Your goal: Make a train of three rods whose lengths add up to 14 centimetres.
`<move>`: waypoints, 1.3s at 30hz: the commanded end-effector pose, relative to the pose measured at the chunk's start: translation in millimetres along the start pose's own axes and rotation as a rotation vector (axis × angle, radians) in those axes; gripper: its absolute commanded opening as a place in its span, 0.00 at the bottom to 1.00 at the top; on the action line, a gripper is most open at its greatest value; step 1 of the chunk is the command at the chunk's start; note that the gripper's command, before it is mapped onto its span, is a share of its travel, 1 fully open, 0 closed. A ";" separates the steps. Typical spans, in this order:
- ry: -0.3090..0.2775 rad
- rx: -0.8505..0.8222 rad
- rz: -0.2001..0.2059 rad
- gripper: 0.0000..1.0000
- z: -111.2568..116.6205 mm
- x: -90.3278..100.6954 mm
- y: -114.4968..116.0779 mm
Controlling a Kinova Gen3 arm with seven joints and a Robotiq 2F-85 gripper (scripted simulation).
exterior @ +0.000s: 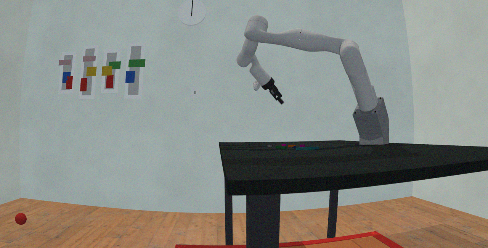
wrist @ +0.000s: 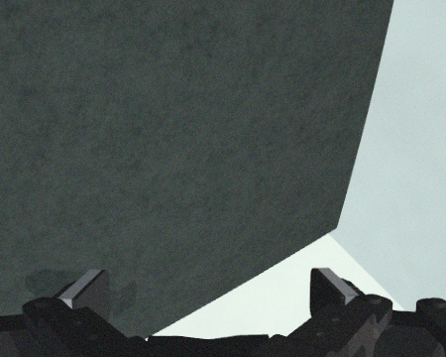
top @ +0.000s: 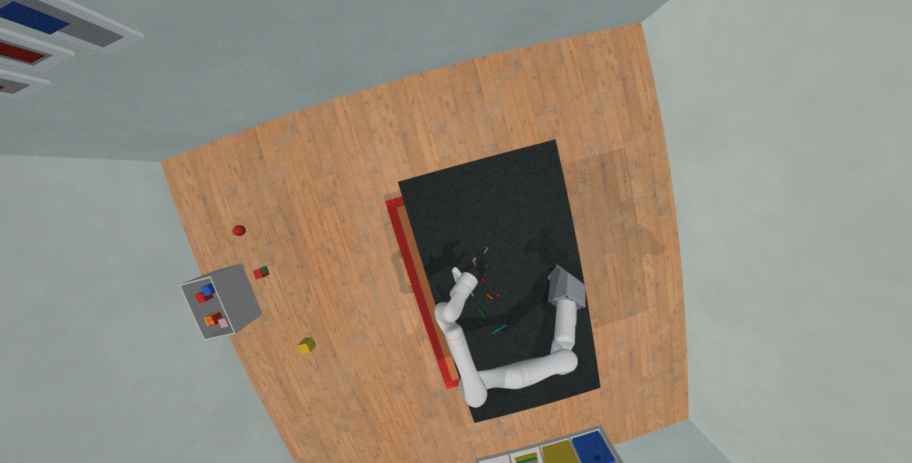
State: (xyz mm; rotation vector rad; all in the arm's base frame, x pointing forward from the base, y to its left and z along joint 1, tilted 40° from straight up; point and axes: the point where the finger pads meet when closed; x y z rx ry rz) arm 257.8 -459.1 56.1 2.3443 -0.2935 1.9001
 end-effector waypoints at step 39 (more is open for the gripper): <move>0.021 0.080 0.032 1.00 -1.8 -10.5 -7.2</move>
Point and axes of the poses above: the point where the finger pads meet when closed, its own x axis back along the fingers, its own y axis across the jaws, z = x × y, and after that the axes turned 6 degrees about x, right-handed
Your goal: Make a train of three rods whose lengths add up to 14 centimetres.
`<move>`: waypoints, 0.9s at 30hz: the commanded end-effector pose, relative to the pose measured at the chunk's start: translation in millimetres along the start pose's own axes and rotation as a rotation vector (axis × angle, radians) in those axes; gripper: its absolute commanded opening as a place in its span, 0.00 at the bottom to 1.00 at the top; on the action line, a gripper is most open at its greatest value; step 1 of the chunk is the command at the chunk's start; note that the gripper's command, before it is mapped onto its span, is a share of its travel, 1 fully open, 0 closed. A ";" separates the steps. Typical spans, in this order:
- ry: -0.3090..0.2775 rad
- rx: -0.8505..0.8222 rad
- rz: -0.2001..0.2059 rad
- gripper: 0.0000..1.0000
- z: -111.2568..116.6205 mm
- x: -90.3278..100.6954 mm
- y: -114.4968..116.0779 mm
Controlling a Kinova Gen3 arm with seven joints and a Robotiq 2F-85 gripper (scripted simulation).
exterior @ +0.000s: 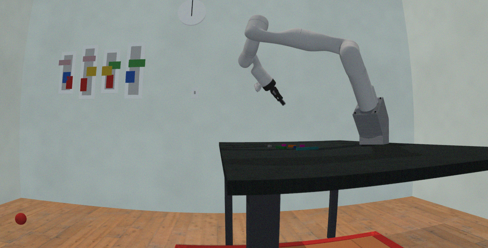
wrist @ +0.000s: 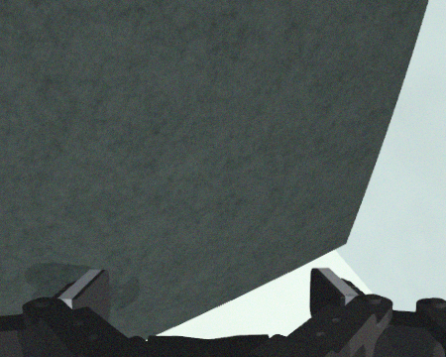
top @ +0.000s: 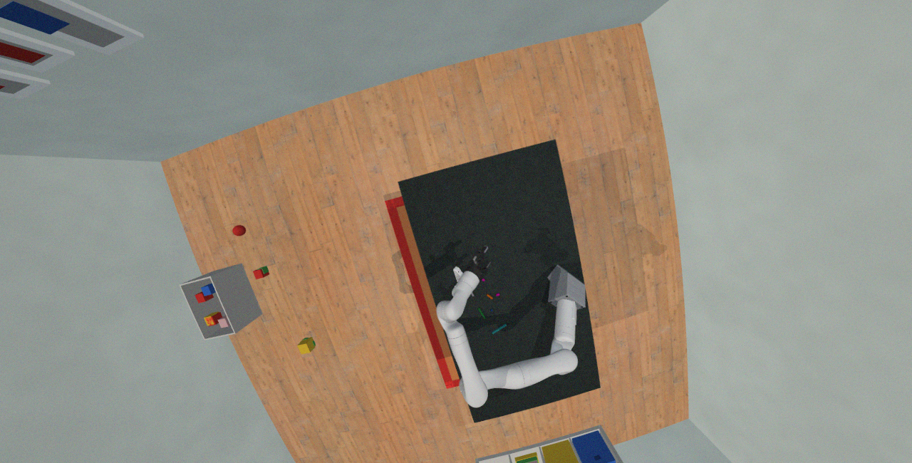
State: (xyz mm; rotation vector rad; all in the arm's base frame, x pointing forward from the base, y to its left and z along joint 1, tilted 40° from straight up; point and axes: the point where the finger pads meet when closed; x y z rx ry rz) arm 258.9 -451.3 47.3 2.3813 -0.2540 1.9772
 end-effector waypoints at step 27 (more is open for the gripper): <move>0.217 0.575 0.139 1.00 5.6 -47.1 -67.3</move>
Point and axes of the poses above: the point where the finger pads meet when closed, its own x axis back along the fingers, its own y axis across the jaws, z = x × y, and after that the axes turned 6 degrees about x, right-handed
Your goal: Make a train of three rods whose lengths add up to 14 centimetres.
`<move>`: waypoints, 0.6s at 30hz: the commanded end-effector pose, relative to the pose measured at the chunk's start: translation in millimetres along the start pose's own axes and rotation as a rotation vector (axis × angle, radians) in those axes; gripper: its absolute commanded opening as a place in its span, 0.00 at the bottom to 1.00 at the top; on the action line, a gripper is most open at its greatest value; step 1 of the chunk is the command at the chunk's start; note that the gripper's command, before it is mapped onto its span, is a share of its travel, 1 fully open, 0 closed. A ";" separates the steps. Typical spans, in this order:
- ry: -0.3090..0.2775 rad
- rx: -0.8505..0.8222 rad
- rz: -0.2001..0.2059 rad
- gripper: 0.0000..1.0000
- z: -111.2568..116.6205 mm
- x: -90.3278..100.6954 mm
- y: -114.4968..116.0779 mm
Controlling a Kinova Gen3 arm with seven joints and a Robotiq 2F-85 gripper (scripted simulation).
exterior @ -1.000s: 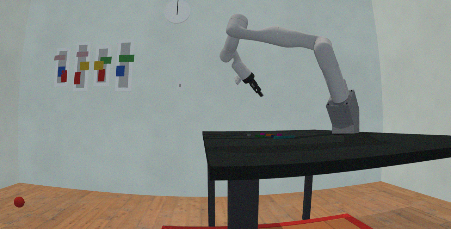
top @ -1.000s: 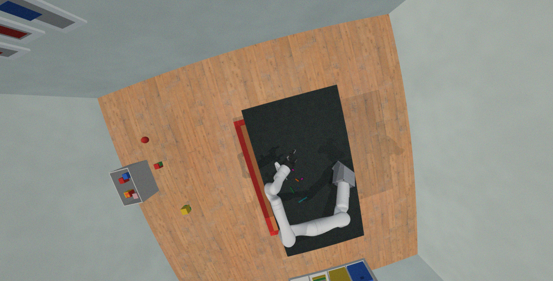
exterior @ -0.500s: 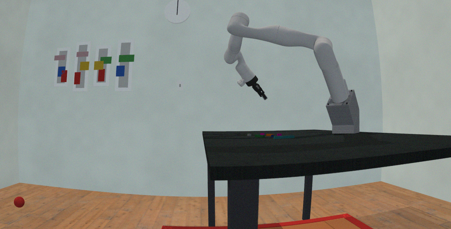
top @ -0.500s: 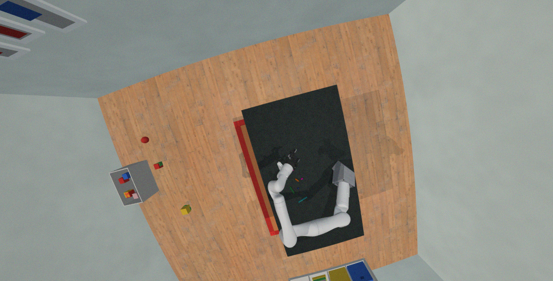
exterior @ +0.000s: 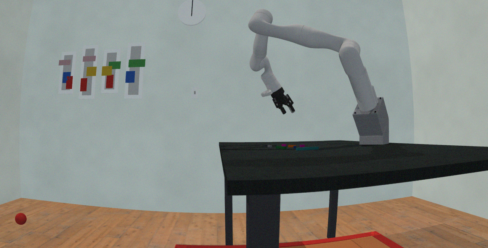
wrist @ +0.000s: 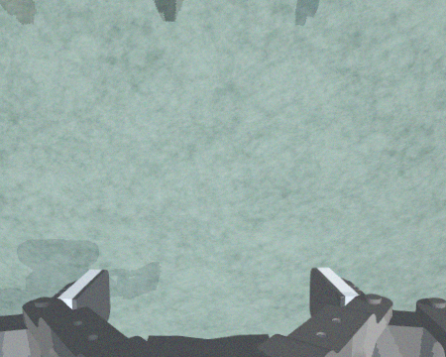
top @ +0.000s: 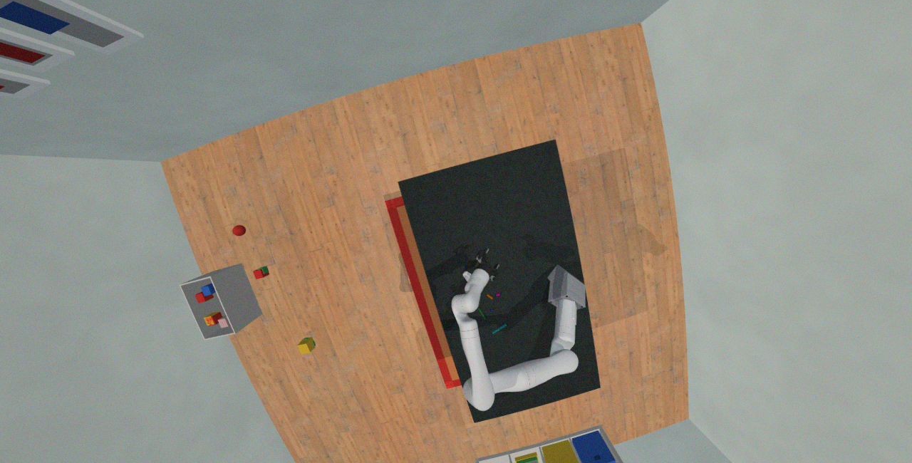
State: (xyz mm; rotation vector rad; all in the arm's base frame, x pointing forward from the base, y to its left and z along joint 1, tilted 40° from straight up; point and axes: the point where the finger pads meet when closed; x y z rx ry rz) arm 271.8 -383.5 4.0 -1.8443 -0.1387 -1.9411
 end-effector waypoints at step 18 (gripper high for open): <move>0.226 0.593 -0.052 1.00 51.2 -8.9 -53.8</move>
Point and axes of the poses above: the point where the finger pads meet when closed, its own x axis back along the fingers, its own y axis across the jaws, z = x × y, and after that the axes turned 6 degrees about x, right-handed
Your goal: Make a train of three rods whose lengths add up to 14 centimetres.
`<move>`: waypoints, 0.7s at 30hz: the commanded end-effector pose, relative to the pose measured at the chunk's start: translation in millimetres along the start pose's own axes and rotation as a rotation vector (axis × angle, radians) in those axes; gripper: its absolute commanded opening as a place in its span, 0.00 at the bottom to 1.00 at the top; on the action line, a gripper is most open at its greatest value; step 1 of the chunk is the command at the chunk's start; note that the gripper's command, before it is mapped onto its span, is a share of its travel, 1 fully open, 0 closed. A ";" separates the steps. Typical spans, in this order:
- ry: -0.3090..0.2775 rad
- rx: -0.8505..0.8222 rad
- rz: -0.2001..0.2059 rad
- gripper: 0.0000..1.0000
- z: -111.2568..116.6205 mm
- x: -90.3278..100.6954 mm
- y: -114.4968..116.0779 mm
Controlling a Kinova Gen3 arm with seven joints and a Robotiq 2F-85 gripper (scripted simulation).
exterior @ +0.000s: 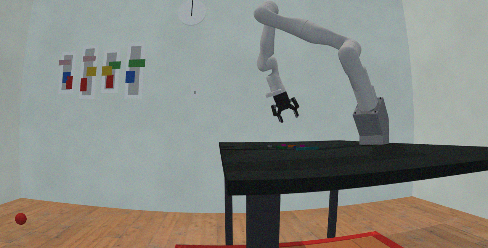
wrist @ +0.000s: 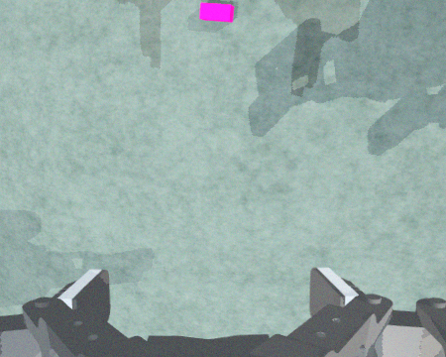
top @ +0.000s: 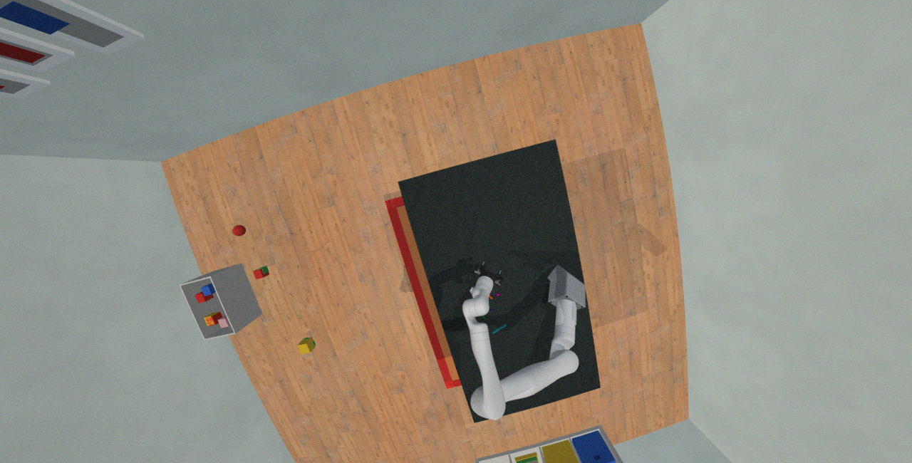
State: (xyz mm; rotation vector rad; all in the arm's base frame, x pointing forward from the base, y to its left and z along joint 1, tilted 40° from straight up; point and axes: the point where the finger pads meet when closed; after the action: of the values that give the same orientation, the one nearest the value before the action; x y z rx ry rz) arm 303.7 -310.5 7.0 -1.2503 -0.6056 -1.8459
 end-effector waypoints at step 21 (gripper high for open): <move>0.094 0.745 -0.215 1.00 91.2 25.1 -11.5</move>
State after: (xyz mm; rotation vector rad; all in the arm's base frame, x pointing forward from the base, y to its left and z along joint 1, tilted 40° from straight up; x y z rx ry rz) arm 340.5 -243.5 58.3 -0.6319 -1.2297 -1.5954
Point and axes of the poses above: the point where the finger pads meet when closed, its own x axis back along the fingers, its own y axis across the jaws, z = x × y, and after that the axes turned 6 degrees about x, right-handed
